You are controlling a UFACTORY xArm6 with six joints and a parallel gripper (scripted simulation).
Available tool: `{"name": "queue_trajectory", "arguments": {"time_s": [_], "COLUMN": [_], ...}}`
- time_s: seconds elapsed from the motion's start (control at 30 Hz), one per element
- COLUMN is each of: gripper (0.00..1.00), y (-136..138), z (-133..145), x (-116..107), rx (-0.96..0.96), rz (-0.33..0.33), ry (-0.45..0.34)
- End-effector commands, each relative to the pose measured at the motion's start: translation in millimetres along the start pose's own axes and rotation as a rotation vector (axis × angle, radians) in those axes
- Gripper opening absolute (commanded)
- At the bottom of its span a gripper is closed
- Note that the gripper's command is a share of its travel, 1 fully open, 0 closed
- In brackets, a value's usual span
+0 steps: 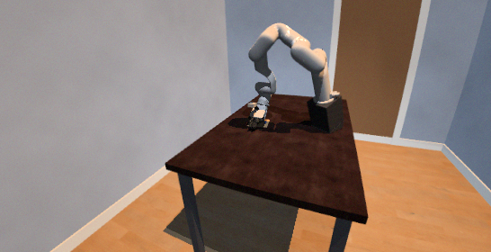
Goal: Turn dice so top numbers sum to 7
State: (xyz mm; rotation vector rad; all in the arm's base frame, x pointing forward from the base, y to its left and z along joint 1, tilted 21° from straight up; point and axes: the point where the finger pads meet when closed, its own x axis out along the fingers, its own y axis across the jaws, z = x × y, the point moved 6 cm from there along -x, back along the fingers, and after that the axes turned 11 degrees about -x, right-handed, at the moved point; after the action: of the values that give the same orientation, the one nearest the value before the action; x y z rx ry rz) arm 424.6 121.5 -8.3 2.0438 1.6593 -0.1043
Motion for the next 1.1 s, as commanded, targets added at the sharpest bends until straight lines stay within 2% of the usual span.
{"name": "queue_trajectory", "arguments": {"time_s": [0.0,1.07], "gripper": [0.11,0.11], "y": [1.0,-0.7], "z": [-0.4,8.6], "x": [-0.3,7.4], "rx": [-0.002,-0.002], "rz": [0.001,0.001], "ry": [0.000,0.000]}}
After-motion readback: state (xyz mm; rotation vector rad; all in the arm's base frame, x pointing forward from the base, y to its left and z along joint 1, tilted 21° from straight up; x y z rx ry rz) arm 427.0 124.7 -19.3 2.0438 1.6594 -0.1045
